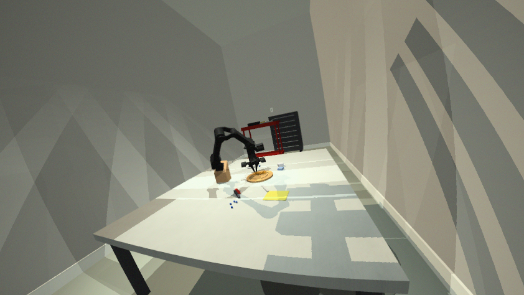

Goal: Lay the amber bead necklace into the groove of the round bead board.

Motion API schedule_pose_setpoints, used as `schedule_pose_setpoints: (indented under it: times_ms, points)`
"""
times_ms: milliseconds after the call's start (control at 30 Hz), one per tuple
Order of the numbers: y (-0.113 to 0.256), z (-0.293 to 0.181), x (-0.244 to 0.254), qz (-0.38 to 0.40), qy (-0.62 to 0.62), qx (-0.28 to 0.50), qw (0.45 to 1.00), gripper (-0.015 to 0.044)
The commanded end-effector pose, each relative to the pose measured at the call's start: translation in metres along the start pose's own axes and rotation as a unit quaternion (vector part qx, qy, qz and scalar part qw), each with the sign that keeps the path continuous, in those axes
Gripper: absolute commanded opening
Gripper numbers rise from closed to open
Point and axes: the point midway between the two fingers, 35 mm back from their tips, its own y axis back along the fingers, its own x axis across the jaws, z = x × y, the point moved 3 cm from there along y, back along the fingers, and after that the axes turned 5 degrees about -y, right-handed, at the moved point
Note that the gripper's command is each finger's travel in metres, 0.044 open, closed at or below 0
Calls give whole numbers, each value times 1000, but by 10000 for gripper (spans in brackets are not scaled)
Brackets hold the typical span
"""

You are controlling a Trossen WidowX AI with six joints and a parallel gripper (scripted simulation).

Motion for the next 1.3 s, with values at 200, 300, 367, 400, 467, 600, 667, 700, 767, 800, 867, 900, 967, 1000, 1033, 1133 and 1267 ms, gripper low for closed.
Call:
schedule_pose_setpoints:
  times_ms: [200,300,367,400,467,600,667,700,767,800,867,900,967,1000,1033,1133,1267]
  points:
    - [-3,-1,-1,-1,0,1,1000,26]
    - [-3,-1,-1,-1,0,1,1000,105]
    - [-3,-1,-1,-1,0,1,1000,157]
    - [-3,-1,-1,-1,0,1,1000,184]
    - [-3,-1,-1,-1,0,1,1000,236]
    - [-3,-1,-1,-1,0,1,1000,341]
    - [1,0,-1,-3,1,1,1000,394]
    - [3,0,-2,-4,1,1,1000,420]
    - [0,0,-2,-4,2,0,1000,440]
    - [2,0,-2,-5,2,0,1000,440]
    - [4,0,-2,-5,2,0,1000,440]
    - [4,0,-2,-5,2,0,1000,440]
    - [4,0,-2,-5,2,0,1000,440]
    - [4,0,-2,-5,2,0,1000,440]
    - [4,0,-2,-5,2,0,1000,440]
    - [4,0,-2,-5,2,0,1000,440]
    - [4,0,-2,-5,2,0,1000,440]
